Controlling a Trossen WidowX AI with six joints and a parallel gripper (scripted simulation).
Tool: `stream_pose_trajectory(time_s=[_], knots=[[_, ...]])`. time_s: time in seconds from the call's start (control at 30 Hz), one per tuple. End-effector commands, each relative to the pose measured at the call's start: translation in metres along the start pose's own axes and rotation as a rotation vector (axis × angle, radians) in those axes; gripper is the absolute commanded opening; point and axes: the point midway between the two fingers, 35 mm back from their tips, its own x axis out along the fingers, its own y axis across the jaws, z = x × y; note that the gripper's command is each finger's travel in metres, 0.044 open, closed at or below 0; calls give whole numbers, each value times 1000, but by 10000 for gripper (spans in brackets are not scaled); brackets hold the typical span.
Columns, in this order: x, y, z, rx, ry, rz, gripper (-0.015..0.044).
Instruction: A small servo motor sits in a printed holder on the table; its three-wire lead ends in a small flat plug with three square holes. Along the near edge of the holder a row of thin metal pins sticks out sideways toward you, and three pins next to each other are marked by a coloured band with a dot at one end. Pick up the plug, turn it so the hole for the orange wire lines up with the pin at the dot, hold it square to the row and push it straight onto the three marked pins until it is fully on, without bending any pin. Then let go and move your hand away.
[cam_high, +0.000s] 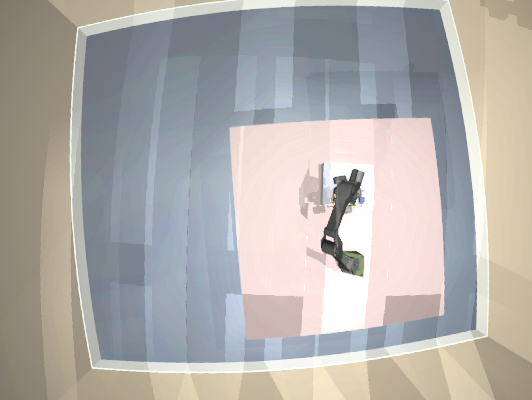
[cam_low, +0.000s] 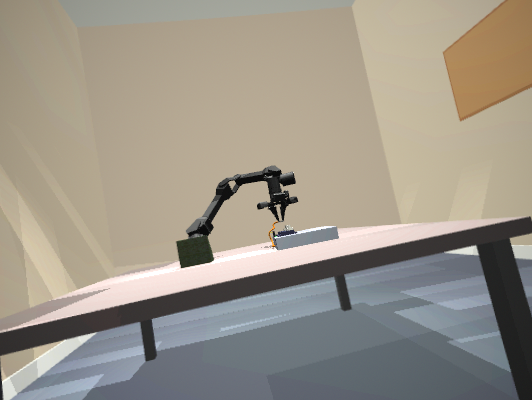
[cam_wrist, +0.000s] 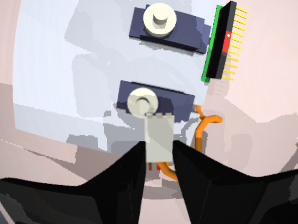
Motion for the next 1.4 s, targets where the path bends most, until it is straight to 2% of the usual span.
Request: stream_pose_trajectory(time_s=[0.0,1.37], knots=[[-3,-9,6,-102,-8,2,0],[0,-130,60,-1202,-2,-5,0]])
